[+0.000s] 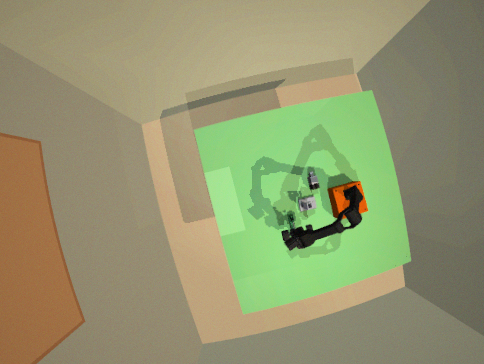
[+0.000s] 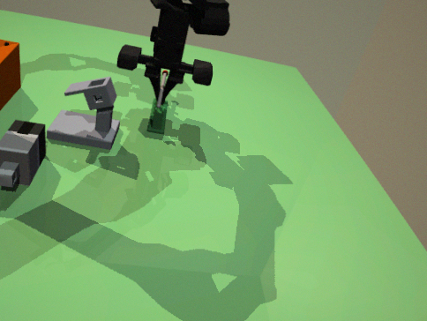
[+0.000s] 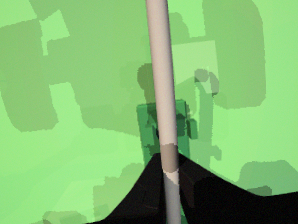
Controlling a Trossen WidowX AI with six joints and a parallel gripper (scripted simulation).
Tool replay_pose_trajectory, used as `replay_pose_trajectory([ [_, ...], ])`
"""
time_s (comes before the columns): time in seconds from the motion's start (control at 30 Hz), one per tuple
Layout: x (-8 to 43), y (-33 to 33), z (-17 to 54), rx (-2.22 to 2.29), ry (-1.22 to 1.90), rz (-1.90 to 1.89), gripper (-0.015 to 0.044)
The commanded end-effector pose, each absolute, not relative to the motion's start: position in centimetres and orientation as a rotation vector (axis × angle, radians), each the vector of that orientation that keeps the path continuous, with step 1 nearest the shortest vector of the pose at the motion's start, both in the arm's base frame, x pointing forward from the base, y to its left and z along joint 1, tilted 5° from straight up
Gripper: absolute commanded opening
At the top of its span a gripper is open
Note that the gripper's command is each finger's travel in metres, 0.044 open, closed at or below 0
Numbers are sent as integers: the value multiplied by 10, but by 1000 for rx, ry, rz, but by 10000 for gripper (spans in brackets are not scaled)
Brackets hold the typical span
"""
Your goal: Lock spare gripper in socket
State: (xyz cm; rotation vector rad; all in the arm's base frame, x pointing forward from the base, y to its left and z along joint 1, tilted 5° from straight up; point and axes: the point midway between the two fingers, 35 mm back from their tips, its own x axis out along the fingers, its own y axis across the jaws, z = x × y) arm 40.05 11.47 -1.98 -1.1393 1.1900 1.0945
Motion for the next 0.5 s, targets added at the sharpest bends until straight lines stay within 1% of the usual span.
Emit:
replay_pose_trajectory([
  [0.0,400,115,-14,-1143,1190,1094,0],
  [0.47,394,116,6,-1137,1212,1112,0],
])
